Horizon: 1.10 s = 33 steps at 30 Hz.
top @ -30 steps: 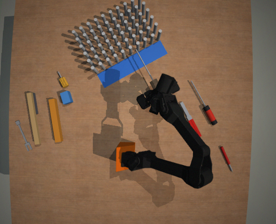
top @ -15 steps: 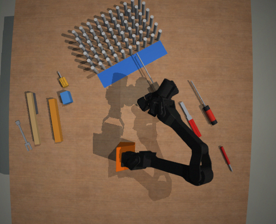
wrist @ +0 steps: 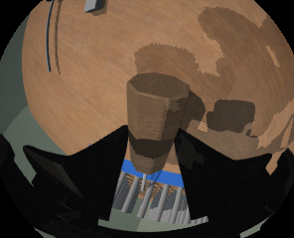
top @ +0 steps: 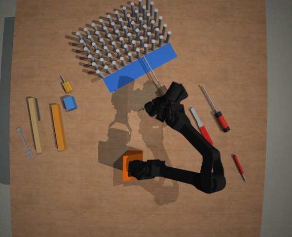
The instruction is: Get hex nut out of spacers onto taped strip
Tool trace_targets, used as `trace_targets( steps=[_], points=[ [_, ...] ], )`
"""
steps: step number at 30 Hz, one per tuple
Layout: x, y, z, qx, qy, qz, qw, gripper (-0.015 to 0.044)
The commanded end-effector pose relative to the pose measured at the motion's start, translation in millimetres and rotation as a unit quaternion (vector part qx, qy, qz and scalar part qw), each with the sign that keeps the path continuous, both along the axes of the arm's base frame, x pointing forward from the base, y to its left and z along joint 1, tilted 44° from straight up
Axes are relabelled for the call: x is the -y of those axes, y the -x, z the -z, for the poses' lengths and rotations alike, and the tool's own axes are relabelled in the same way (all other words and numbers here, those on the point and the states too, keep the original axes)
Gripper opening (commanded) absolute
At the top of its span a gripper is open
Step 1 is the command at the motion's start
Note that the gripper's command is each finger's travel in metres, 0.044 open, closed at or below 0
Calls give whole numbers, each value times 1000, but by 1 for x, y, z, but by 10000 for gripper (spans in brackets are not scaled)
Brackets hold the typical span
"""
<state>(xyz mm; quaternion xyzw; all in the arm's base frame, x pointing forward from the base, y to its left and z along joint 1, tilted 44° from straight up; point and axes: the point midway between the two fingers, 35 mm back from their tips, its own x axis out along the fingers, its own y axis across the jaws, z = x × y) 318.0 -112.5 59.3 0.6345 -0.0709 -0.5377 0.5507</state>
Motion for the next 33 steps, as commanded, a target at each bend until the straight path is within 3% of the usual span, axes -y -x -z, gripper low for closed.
trace_targets(
  steps=[1,33],
  points=[
    [-2,-5,0,4,-1,1,1000,0],
    [-9,-21,6,5,-1,2,1000,0]
  ],
)
